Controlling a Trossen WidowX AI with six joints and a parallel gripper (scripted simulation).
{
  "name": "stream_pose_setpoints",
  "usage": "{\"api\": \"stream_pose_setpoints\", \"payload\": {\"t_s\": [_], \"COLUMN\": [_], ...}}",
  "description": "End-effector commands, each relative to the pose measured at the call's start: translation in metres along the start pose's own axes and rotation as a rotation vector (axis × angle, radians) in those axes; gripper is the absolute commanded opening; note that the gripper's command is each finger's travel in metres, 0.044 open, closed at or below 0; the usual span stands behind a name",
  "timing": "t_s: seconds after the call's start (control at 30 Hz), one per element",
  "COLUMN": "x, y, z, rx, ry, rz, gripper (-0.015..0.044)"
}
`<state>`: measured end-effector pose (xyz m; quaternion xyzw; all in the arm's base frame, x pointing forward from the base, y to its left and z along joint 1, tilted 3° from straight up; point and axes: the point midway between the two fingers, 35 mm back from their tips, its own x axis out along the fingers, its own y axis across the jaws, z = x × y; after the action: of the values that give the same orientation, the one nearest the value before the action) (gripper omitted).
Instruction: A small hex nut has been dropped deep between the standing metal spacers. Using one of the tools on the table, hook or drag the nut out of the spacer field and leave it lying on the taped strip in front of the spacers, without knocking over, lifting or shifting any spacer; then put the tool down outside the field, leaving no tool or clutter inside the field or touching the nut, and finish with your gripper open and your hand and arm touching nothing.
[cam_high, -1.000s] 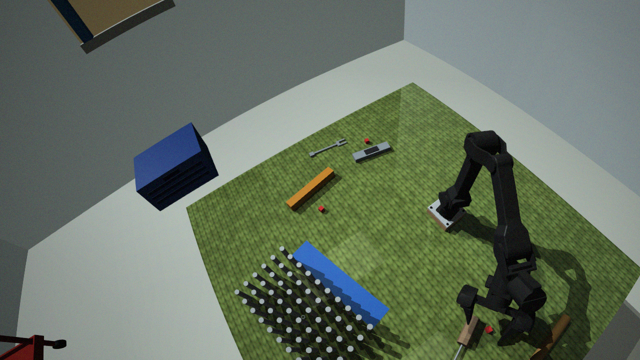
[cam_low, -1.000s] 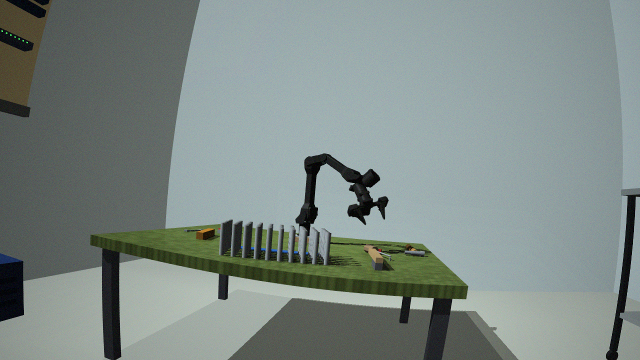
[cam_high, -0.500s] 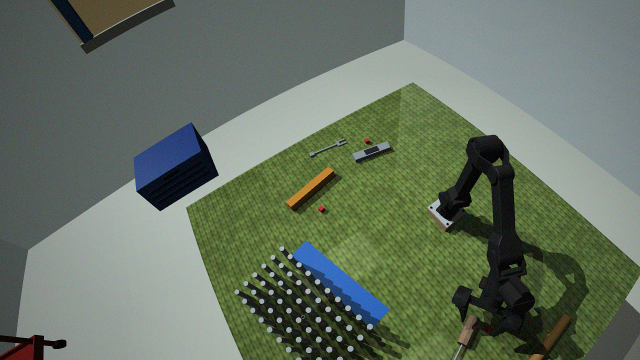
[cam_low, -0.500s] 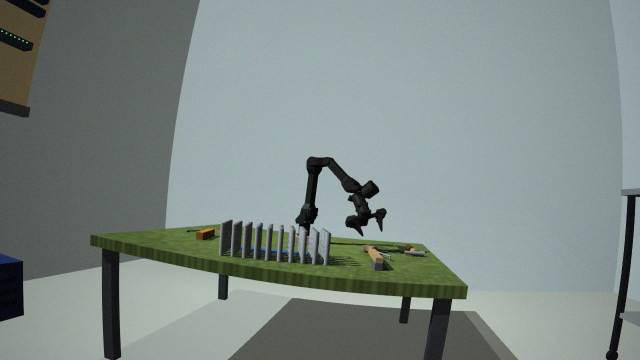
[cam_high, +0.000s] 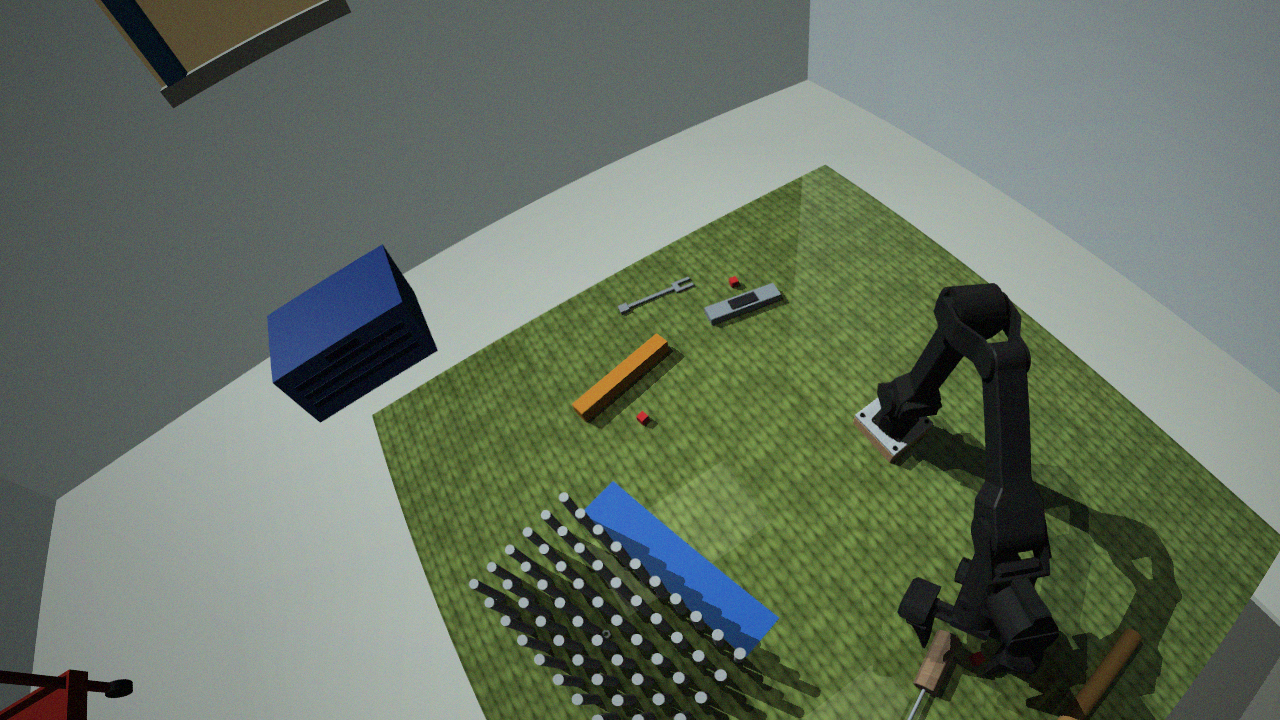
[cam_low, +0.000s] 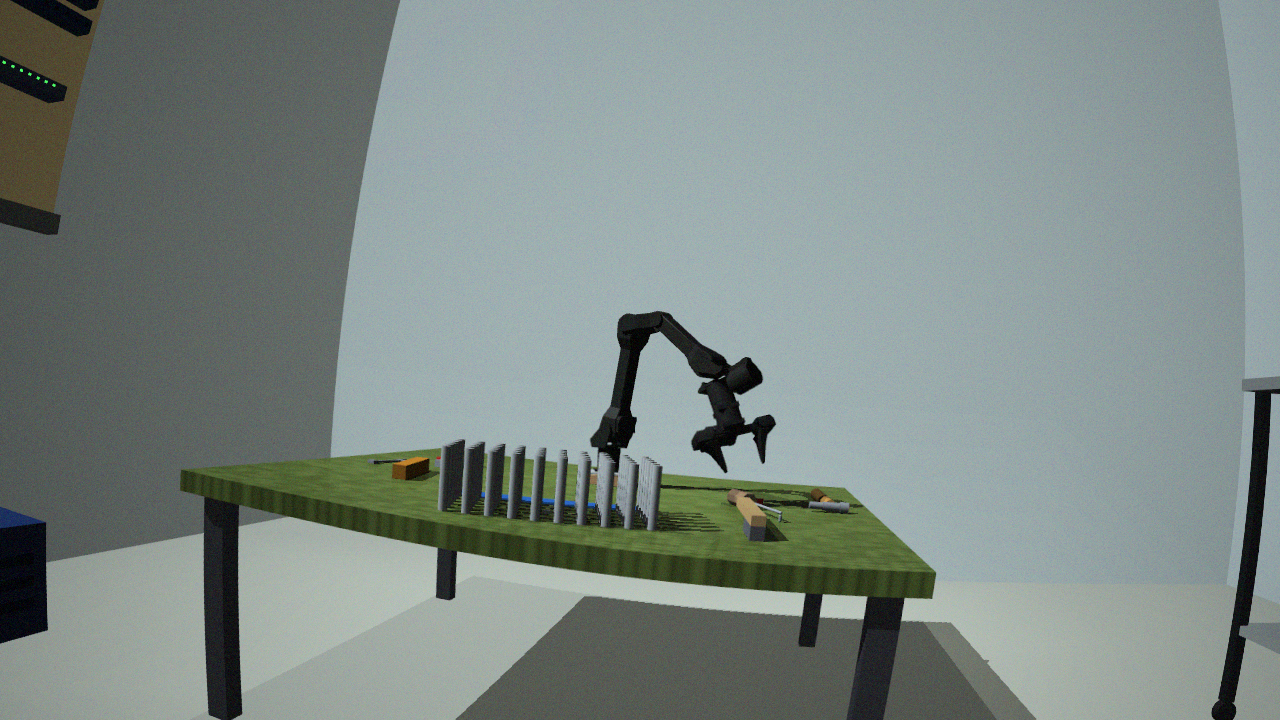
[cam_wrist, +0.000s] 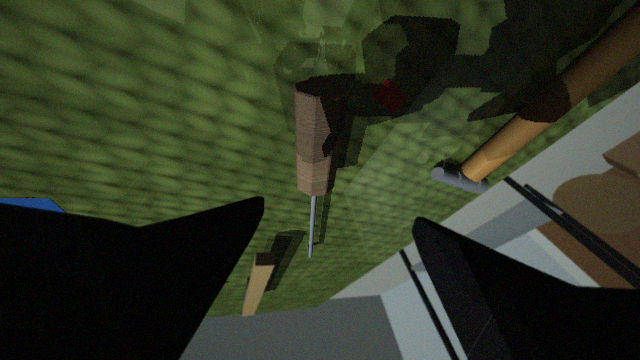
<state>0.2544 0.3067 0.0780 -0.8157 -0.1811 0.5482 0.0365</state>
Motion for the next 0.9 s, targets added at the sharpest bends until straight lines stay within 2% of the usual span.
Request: {"api": "stream_pose_setpoints", "payload": {"t_s": [0.0,0.1,0.5,0.87], "x": [0.002,0.002,0.003,0.018], "y": [0.000,0.000,0.000,0.004], "z": [0.001,0.001,0.001,0.007], "rx": [-0.003,-0.003,-0.003,-0.003], "ry": [-0.015,-0.015,-0.015,-0.015], "rz": [0.001,0.001,0.001,0.001], "gripper": [0.0361,0.0282,0.0280,0.0280]}}
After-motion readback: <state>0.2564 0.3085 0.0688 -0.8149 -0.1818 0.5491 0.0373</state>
